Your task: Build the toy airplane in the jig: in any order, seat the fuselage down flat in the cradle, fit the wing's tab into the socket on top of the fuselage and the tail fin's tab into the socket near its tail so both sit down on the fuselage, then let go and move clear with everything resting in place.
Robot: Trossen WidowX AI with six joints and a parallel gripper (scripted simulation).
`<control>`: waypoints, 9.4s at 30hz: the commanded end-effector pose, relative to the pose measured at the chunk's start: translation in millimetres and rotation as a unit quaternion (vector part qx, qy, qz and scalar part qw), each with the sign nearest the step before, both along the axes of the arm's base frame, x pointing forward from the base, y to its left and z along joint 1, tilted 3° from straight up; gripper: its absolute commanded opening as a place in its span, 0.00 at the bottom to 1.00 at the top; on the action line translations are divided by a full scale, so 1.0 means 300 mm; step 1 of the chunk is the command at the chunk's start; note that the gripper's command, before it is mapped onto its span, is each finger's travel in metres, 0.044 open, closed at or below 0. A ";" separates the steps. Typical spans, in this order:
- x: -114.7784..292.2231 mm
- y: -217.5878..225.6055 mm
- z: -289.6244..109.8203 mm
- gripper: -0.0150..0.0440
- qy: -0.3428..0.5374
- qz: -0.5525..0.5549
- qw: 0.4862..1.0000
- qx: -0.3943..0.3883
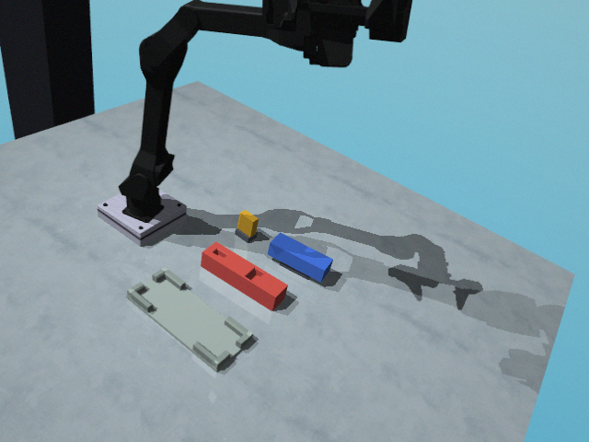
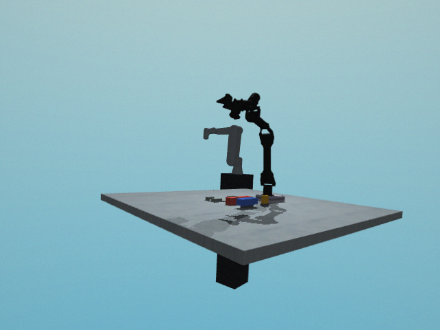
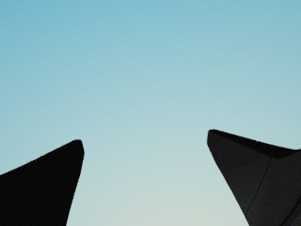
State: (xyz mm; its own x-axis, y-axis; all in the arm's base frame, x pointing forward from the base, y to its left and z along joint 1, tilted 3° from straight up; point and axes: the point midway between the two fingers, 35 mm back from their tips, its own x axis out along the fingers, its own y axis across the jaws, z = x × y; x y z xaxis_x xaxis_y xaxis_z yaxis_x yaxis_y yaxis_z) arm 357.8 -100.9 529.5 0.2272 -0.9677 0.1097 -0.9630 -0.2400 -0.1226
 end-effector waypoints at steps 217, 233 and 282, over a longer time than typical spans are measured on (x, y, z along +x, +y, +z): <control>-0.414 -0.227 -1.531 0.34 0.487 0.529 -0.417 -0.556; -0.414 -0.227 -1.535 0.59 0.487 0.529 -0.417 -0.556; -0.417 -0.233 -1.659 0.80 0.489 0.530 -0.414 -0.556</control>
State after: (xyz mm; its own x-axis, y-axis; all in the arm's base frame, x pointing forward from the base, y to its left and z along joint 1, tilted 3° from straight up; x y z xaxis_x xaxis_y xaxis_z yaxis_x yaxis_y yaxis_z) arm 232.8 -170.8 31.5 -0.0163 -0.0418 -0.9990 0.1850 0.9818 -0.0441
